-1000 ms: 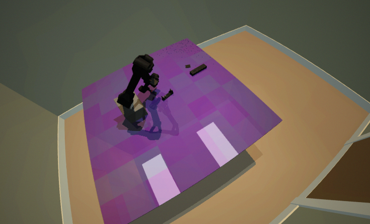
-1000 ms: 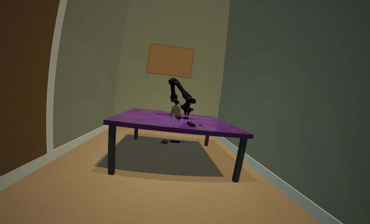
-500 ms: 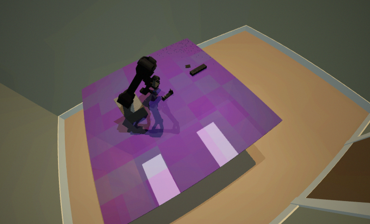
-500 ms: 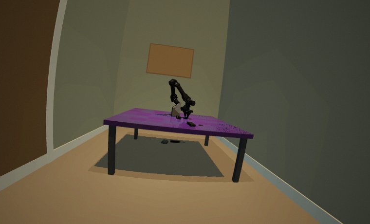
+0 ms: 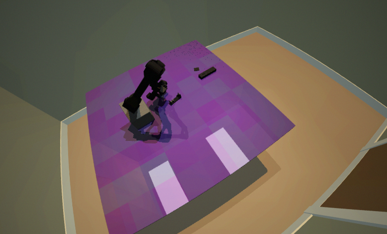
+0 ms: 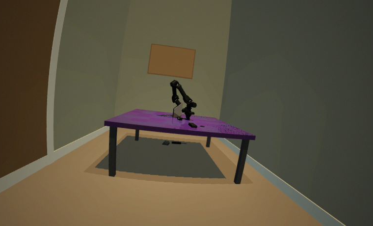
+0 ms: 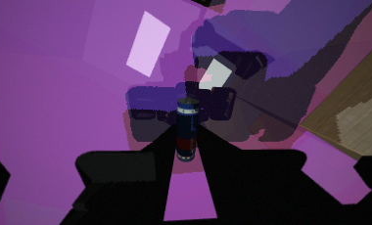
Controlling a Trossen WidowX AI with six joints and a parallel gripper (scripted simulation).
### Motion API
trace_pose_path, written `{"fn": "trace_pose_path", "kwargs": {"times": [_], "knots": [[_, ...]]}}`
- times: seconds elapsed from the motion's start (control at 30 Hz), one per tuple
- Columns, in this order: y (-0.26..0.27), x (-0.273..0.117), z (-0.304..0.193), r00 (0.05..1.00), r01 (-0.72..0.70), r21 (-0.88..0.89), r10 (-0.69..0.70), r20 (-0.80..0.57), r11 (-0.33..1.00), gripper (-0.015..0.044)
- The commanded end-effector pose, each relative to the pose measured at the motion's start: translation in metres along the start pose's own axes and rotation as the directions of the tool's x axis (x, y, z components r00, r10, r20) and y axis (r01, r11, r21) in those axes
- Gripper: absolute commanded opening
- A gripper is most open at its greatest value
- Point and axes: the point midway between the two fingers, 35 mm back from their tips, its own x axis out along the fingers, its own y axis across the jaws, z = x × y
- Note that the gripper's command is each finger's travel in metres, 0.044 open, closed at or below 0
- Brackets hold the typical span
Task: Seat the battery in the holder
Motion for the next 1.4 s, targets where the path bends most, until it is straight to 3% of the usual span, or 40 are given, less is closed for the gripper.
{"fn": "trace_pose_path", "kwargs": {"times": [0.0,0.17,0.4,0.57,0.97,1.37], "knots": [[0.000,0.000,0.000,1.000,-0.001,-0.003,0.001,0.004,1.000,0.0069],[0.000,-0.001,0.000,1.000,-0.001,-0.003,0.001,0.004,1.000,0.0065],[0.001,-0.049,0.000,1.000,-0.003,-0.003,0.003,0.001,1.000,0.0065],[0.001,-0.051,0.001,1.000,-0.002,-0.022,0.002,-0.001,1.000,0.0065],[0.020,-0.061,0.039,1.000,-0.013,-0.441,0.008,-0.011,0.898,0.0065],[0.032,-0.070,0.085,1.000,-0.015,-0.784,0.009,-0.012,0.620,0.0065]]}}
